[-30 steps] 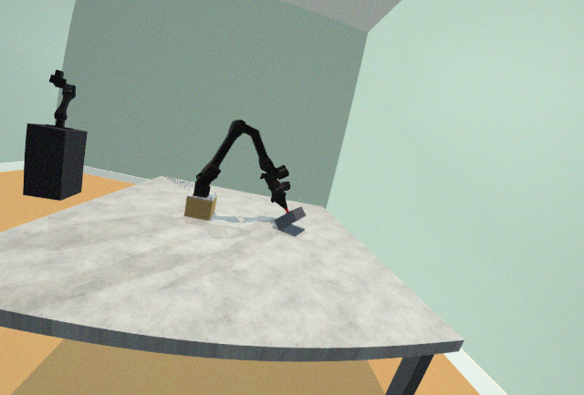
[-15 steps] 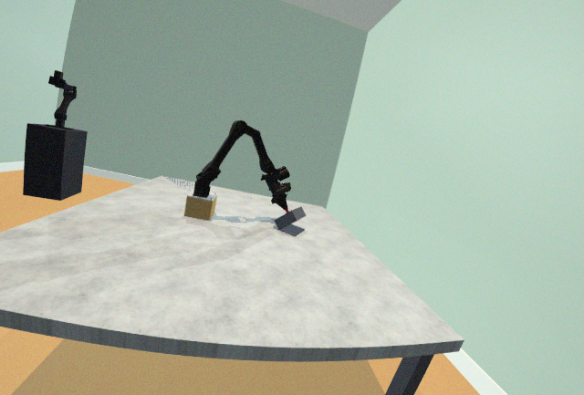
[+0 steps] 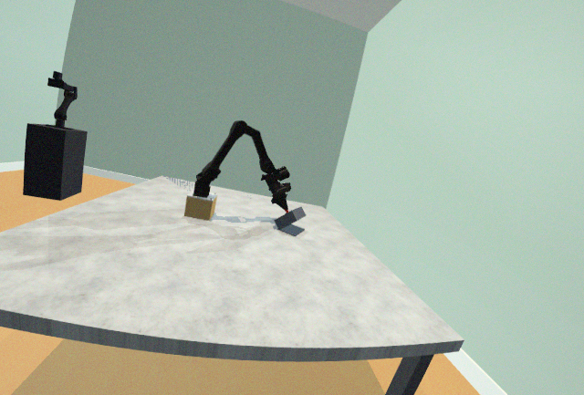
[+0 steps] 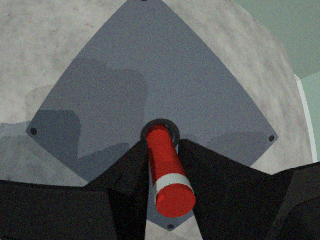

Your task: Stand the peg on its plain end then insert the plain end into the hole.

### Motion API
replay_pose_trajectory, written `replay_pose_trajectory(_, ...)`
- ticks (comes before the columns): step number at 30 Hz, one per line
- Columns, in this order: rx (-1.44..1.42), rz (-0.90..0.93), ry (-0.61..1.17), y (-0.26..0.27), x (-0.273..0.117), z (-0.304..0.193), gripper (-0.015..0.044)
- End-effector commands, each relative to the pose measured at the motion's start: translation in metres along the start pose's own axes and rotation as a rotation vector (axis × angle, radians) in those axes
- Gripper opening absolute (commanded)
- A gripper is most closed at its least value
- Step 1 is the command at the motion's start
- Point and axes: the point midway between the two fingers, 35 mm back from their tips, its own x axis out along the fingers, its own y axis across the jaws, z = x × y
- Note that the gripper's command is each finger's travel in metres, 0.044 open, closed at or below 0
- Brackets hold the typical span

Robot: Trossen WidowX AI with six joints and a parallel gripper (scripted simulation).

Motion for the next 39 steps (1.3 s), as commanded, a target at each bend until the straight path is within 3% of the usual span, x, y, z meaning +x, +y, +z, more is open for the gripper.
replay_pose_trajectory(1, 0.0, 0.0, 0.0, 0.0, 0.0, 0.0, 0.0158)
replay_pose_trajectory(12, 0.0, 0.001, 0.0, 0.0, -0.005, 0.0, 0.044)
replay_pose_trajectory(39, -0.001, 0.011, 0.002, 0.005, -0.058, 0.003, 0.044)
